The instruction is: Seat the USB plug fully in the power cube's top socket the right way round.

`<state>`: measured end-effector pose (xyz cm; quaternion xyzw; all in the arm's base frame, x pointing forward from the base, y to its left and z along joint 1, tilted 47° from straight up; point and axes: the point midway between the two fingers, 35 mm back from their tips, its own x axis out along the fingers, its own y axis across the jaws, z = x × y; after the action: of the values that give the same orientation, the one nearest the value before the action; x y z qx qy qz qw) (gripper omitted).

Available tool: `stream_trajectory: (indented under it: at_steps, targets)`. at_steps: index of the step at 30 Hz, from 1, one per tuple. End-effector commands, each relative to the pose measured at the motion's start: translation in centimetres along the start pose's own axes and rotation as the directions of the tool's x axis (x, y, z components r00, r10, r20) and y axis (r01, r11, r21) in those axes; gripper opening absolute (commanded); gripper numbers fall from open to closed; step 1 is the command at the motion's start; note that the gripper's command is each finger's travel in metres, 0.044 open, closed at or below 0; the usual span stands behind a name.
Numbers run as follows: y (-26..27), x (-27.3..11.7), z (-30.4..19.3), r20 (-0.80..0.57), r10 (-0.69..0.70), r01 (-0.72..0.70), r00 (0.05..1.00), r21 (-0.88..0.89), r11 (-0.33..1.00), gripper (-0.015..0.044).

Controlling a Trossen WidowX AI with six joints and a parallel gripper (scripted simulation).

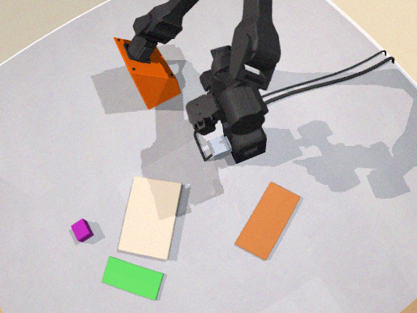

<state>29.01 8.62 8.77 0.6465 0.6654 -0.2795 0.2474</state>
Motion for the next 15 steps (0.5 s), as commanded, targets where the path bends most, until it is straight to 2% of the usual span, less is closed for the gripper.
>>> stream_trajectory:
  at_steps: [1,6,15]
  targets:
    - [0.01,-0.02,-0.01,0.000,0.000,0.000,1.000,-0.001,1.000,0.0125]
    - [0.01,-0.02,-0.01,0.000,0.000,0.000,1.000,-0.001,1.000,0.0000]
    - [0.01,-0.02,-0.01,0.000,0.000,0.000,1.000,-0.001,1.000,0.0000]
